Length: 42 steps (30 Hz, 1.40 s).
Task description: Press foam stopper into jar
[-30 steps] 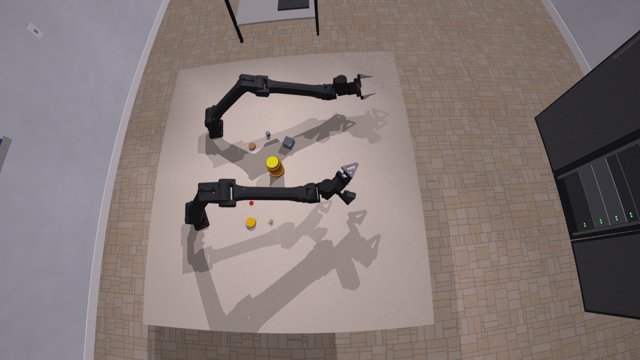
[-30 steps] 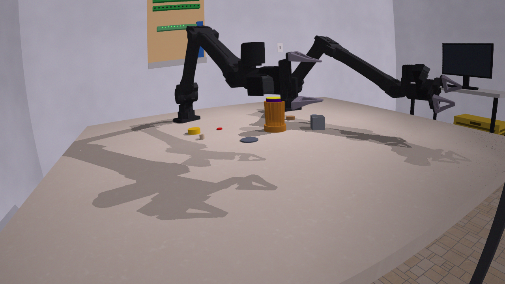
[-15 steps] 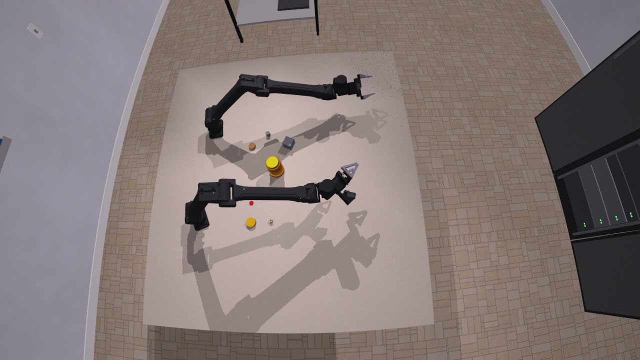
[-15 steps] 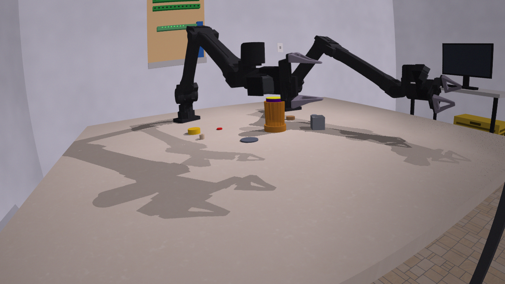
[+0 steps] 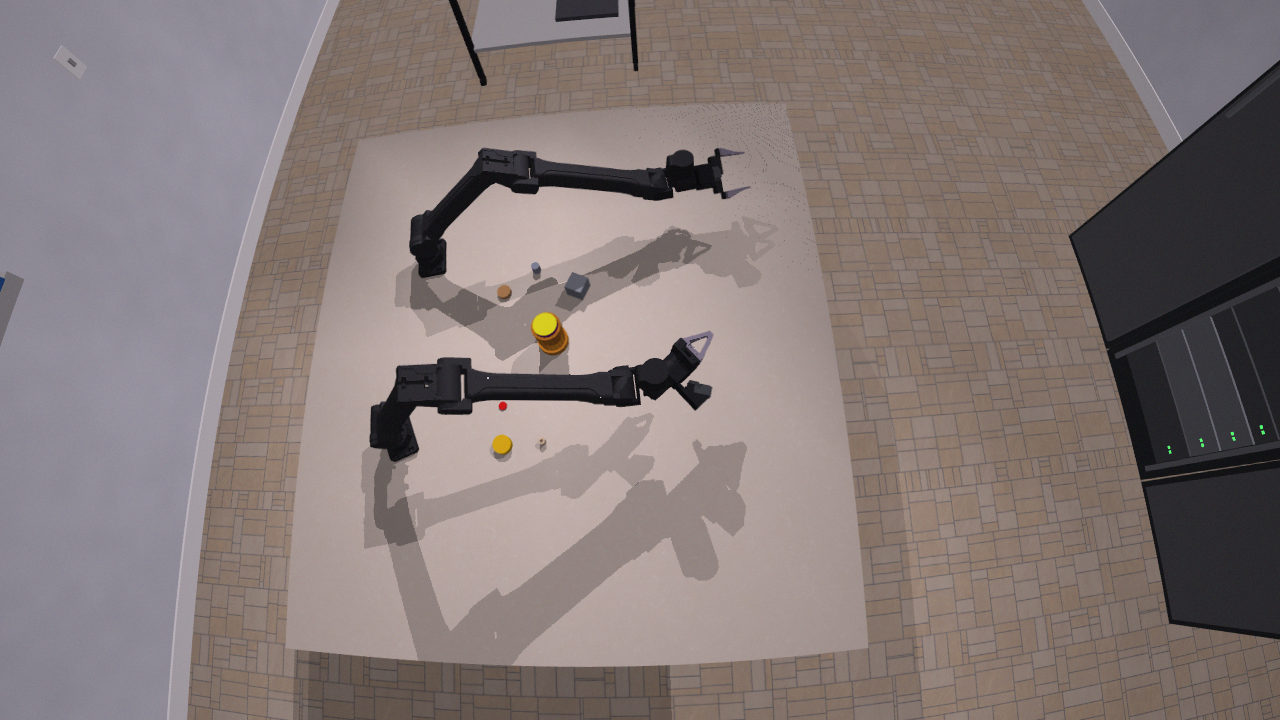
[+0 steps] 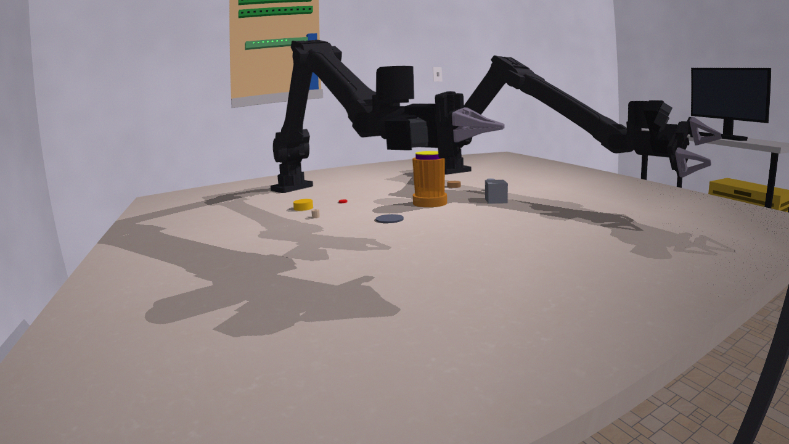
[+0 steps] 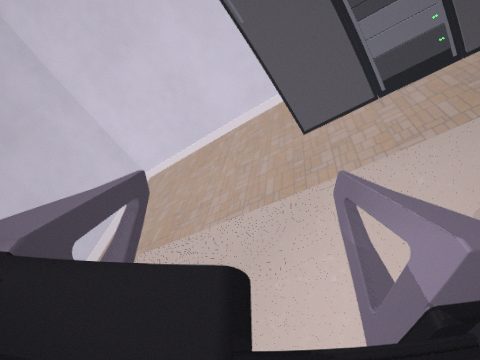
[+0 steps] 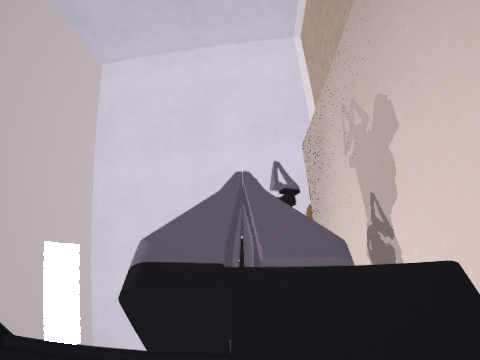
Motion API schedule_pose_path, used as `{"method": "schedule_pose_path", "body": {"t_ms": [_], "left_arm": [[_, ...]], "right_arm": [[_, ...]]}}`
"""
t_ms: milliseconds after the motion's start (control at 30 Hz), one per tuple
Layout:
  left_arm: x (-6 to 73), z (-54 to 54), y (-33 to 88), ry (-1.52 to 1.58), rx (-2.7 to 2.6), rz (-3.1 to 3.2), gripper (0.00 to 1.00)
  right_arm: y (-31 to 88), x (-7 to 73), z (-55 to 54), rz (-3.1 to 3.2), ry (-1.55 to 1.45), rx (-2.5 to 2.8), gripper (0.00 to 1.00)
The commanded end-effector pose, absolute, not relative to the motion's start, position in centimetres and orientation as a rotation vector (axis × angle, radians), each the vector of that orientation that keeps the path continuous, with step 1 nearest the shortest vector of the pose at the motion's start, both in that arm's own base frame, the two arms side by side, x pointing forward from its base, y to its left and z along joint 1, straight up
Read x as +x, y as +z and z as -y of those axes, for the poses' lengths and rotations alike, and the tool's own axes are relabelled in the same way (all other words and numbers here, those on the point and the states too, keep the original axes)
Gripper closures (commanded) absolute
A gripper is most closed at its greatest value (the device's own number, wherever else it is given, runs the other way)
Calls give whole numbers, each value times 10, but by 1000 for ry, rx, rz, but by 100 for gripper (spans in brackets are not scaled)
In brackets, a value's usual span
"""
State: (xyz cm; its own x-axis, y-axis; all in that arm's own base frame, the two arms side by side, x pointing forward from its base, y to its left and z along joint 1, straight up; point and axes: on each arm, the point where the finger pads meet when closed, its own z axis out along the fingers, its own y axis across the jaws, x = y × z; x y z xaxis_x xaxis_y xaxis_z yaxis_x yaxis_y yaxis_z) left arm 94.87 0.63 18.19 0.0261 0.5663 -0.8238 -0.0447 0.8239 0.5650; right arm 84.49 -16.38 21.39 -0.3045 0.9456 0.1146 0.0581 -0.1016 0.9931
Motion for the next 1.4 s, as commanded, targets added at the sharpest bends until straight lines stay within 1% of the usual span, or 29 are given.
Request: {"method": "schedule_pose_path", "body": {"t_ms": [0,33,133,667,1033,1100,1367], "left_arm": [[952,-6,209,503,427,-1437,2],[949,21,221,490,455,-1432,2],[945,28,210,497,474,-1457,2],[917,109,188,587,641,-1593,2],[847,205,165,743,936,-1732,2],[847,205,165,743,936,-1732,2],[778,266,154,873,1201,-1778,2]], "right_arm": [[241,849,165,-1394,1507,1109,100],[279,850,151,-1387,1507,1027,100],[246,841,146,-1433,1483,1096,100],[293,822,124,-1478,1312,936,100],[346,786,92,-1530,1079,753,100],[346,786,92,-1530,1079,753,100],[384,753,69,-1550,914,621,100]]}}
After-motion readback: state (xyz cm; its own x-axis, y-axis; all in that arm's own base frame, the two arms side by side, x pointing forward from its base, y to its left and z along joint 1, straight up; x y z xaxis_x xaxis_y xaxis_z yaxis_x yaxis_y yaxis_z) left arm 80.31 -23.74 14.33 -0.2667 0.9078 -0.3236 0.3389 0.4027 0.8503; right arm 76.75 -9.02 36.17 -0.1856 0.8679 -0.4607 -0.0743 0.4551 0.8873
